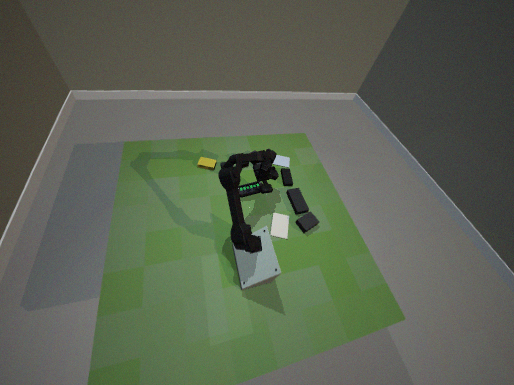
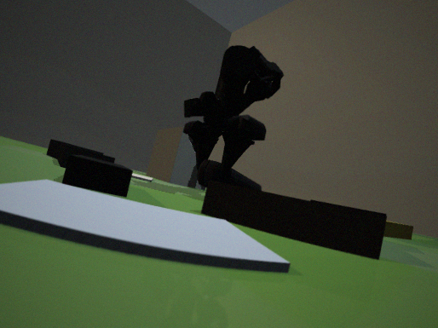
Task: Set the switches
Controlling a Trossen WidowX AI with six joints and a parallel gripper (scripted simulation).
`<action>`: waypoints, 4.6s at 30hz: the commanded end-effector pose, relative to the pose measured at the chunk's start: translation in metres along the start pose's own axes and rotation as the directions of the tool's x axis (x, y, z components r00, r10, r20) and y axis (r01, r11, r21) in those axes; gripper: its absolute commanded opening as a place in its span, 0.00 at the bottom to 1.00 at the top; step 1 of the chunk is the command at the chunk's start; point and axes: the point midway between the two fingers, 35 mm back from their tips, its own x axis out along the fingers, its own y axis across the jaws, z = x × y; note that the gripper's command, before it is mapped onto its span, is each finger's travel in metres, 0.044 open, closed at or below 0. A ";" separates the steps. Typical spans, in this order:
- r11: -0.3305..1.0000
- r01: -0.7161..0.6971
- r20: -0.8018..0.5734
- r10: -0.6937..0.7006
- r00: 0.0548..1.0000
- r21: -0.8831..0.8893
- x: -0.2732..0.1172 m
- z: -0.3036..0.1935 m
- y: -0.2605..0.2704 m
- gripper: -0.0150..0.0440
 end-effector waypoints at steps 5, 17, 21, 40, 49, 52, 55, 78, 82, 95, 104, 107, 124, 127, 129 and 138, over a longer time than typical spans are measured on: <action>1.000 0.000 -0.009 0.000 1.000 0.004 0.007 -0.002 0.000 0.83; 1.000 0.000 -0.009 0.000 1.000 0.004 0.015 -0.002 0.000 0.83; 1.000 0.000 -0.009 0.000 1.000 0.004 0.018 -0.002 0.000 0.83; 1.000 0.004 -0.002 -0.004 1.000 0.000 0.019 -0.001 -0.001 1.00; 1.000 0.005 -0.003 -0.005 1.000 0.000 -0.010 -0.043 0.001 1.00; 1.000 0.005 -0.003 -0.005 1.000 0.000 -0.021 -0.061 0.000 1.00; 1.000 0.005 -0.003 -0.005 1.000 0.000 -0.021 -0.061 0.000 1.00; 1.000 0.006 -0.001 -0.006 1.000 -0.005 -0.071 -0.060 0.000 1.00; 1.000 0.006 -0.001 -0.006 1.000 -0.005 -0.071 -0.060 0.000 0.96; 1.000 0.006 -0.001 -0.006 1.000 -0.005 -0.071 -0.060 0.000 0.38; 1.000 0.006 -0.001 -0.006 1.000 -0.005 -0.071 -0.060 0.000 0.25; 1.000 0.006 -0.001 -0.006 1.000 -0.005 -0.071 -0.060 0.000 0.25; 1.000 0.003 -0.003 -0.003 1.000 -0.001 -0.070 -0.060 0.000 0.97; 1.000 0.003 -0.003 -0.003 1.000 -0.001 -0.070 -0.060 0.000 1.00; 1.000 0.002 -0.003 -0.002 1.000 -0.001 -0.061 -0.060 0.008 0.91; 1.000 0.000 -0.011 0.000 1.000 -0.004 -0.008 -0.061 0.044 0.51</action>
